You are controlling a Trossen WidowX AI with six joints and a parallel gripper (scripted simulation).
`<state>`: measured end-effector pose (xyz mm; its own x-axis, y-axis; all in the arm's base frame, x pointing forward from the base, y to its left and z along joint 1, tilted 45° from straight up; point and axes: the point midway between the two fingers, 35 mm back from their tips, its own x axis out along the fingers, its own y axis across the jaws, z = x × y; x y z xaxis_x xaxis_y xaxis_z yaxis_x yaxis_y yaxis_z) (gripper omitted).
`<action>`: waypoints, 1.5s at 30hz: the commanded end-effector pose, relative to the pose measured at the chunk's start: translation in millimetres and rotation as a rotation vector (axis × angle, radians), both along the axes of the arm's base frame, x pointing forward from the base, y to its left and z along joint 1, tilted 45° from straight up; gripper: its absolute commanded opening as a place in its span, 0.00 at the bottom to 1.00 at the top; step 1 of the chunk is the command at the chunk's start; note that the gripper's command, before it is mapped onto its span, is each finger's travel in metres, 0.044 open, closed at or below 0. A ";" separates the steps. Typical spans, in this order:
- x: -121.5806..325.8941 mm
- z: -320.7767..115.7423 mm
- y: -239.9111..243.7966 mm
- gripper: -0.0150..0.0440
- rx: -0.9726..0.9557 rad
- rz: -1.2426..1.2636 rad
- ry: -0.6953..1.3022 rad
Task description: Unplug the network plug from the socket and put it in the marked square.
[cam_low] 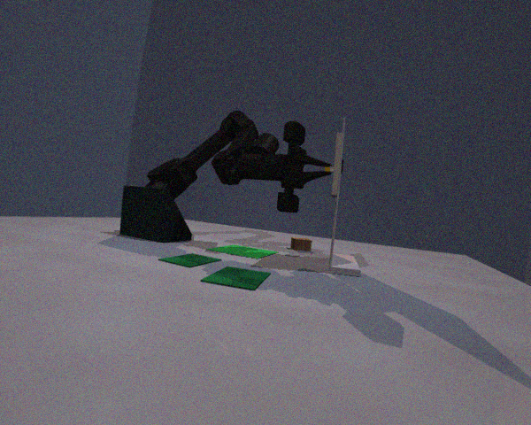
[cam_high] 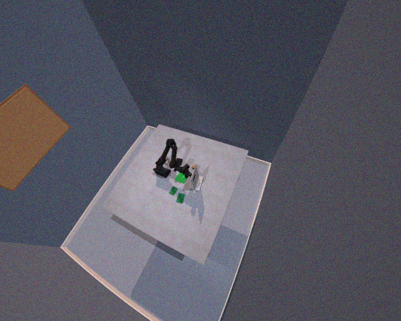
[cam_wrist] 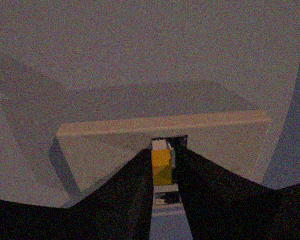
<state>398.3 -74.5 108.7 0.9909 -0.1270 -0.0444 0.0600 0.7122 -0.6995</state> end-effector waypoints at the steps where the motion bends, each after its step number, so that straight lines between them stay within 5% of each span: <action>1: 0.3 -0.6 0.0 0.29 -0.005 0.000 0.003; 45: -21.2 -4.3 -1.6 0.25 -0.006 0.000 0.004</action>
